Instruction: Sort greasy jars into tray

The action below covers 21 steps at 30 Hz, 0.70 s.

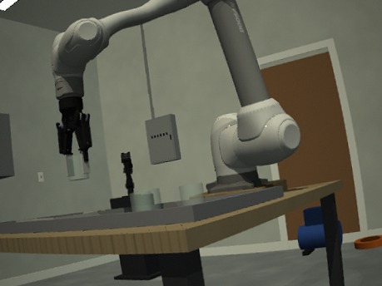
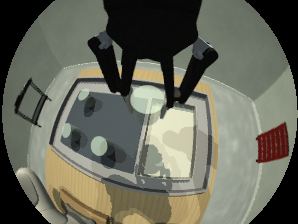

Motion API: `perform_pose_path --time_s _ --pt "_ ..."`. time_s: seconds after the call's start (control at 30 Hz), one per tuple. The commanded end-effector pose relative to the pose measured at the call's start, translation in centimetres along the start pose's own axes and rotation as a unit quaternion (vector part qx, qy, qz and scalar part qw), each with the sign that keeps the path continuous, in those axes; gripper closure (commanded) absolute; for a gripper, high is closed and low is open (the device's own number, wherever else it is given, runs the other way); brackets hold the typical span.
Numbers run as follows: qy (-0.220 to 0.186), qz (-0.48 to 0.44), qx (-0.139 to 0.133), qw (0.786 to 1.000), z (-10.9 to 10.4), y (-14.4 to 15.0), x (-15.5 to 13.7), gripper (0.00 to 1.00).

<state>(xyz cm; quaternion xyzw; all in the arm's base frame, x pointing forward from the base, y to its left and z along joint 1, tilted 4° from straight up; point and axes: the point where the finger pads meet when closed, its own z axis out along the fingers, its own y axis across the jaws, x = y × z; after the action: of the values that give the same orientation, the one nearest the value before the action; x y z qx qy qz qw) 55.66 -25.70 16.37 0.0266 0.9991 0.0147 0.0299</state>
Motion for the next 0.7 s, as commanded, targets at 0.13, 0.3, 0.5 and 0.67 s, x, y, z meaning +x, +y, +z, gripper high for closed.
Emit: perform_pose_path --time_s 0.13,0.3,0.5,0.67 --pt "0.0 0.0 0.0 1.0 0.0 -1.5 0.4 1.0" --pt "0.0 0.0 0.0 1.0 0.0 -3.1 0.9 1.0" --pt "0.0 0.0 0.0 1.0 0.0 -5.0 1.5 1.0" --pt "0.0 0.0 0.0 1.0 0.0 -6.0 1.7 1.0"
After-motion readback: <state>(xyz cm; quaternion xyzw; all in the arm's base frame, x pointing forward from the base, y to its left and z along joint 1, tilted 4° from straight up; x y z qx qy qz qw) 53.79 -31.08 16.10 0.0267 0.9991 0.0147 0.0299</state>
